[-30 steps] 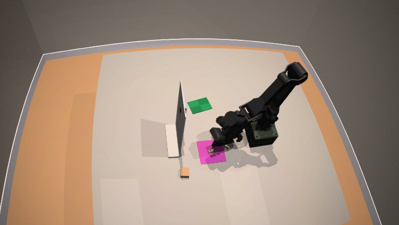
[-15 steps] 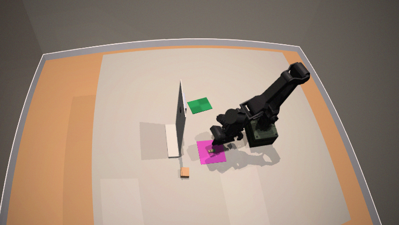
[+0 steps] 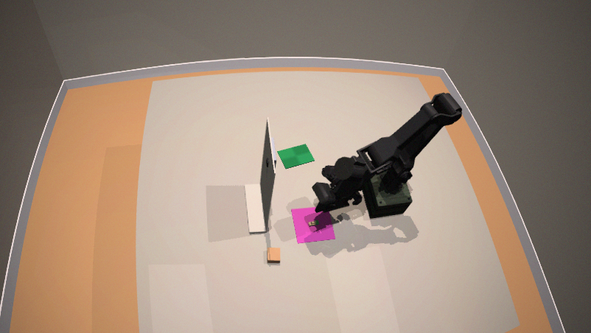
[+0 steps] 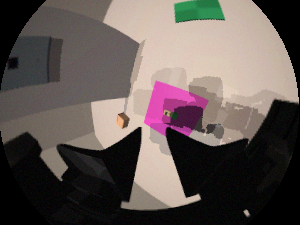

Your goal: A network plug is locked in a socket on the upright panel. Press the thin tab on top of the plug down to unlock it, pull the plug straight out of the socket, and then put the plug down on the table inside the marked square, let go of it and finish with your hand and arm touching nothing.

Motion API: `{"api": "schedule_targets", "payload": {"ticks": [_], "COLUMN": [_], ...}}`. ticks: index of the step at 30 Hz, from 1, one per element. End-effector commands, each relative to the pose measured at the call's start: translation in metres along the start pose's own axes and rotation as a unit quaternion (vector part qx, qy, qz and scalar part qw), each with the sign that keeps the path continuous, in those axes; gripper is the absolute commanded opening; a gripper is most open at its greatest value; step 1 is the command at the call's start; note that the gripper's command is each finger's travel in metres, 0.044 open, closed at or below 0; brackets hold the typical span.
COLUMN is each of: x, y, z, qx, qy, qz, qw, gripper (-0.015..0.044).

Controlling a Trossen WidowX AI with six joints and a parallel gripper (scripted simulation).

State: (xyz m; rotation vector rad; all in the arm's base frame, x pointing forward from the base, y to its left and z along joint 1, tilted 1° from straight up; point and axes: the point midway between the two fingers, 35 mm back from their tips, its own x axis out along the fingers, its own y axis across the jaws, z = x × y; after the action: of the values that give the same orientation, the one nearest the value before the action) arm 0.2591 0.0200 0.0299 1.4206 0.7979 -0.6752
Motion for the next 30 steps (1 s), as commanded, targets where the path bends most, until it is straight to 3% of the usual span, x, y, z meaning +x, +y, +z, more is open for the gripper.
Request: {"api": "schedule_targets", "payload": {"ticks": [1, 30], "x": [-0.005, -0.037], "y": [0.004, 0.016], "z": [0.000, 0.000], "qx": [-0.002, -0.002], "qy": [0.002, 0.002], "qz": [0.002, 0.002], "qw": [1.000, 1.000], "gripper": [0.0156, 0.0156]}}
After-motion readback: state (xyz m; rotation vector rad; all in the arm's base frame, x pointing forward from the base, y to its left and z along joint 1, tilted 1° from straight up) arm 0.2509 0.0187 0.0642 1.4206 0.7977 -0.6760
